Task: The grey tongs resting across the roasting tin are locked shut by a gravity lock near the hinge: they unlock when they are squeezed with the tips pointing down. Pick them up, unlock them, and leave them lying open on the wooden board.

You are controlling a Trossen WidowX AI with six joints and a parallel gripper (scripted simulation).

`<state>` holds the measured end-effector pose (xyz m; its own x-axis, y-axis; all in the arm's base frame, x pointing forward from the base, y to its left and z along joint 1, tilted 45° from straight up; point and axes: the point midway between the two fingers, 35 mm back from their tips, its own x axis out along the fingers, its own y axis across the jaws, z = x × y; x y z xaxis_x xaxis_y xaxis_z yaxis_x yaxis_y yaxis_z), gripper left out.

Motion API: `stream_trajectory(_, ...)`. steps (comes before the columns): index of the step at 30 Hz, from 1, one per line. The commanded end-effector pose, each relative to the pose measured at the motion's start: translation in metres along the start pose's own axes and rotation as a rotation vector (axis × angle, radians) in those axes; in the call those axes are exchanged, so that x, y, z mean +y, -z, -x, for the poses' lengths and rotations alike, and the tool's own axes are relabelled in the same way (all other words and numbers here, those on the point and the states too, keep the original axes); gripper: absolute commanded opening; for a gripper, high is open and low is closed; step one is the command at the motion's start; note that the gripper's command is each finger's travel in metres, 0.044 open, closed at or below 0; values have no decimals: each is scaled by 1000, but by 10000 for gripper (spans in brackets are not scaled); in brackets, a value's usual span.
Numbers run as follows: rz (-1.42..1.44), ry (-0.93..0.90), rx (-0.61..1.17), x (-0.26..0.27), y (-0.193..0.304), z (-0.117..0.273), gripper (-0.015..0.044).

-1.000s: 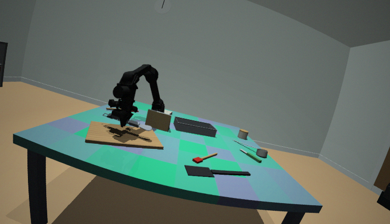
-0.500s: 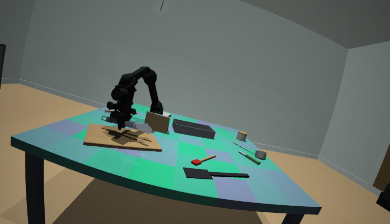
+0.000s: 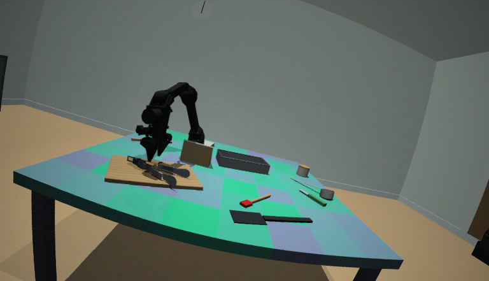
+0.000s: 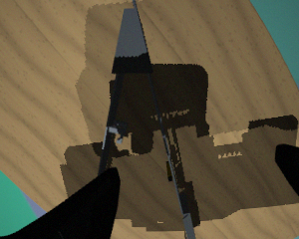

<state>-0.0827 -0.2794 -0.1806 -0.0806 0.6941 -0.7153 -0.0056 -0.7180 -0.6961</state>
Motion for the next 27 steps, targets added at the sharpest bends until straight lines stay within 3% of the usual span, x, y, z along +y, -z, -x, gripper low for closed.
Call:
stream_trajectory(1,-2,-16,1,-30,-2,36,440)
stream_trajectory(10,1,-9,6,-134,1,98,440)
stream_trajectory(17,3,-10,5,-136,1,101,440)
stream_trajectory(27,28,-42,-10,-132,0,142,440)
